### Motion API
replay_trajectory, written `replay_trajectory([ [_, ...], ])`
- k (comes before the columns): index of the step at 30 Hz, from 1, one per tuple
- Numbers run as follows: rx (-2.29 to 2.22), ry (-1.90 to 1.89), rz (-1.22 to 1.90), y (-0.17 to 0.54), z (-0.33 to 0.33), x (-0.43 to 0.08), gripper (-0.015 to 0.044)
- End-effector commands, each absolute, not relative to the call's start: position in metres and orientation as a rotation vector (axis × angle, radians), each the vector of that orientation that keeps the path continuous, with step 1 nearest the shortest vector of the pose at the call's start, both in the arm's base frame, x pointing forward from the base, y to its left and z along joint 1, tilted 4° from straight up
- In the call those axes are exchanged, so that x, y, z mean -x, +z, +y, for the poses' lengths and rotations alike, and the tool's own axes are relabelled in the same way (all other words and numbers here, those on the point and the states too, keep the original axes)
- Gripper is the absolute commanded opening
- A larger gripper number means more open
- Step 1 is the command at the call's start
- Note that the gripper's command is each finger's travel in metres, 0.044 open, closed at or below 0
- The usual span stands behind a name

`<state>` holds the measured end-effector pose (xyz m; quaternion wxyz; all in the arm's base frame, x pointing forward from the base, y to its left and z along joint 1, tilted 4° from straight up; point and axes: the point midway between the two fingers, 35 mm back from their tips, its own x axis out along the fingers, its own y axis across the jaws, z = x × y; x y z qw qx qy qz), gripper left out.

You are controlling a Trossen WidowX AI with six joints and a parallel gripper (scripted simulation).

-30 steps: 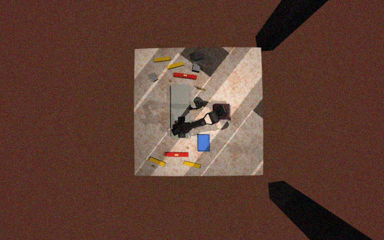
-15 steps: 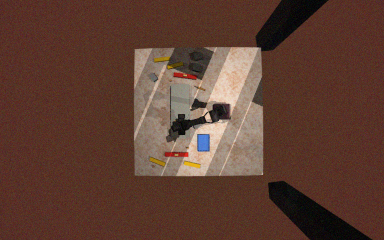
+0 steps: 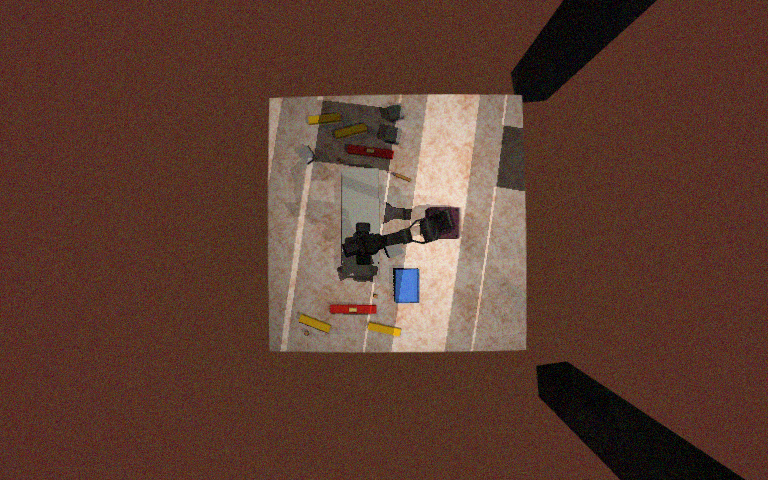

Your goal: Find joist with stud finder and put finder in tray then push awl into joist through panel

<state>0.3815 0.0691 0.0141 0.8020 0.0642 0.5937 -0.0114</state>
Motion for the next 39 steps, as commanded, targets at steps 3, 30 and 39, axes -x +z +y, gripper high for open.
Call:
replay_trajectory([
  [3, -0.132, -0.028, 1.275, 0.012, 0.057, -0.379, 0.0000],
  [30, -0.129, -0.031, 1.275, 0.009, 0.015, -0.375, 0.0000],
  [39, -0.128, -0.032, 1.275, 0.008, 0.001, -0.374, 0.0000],
])
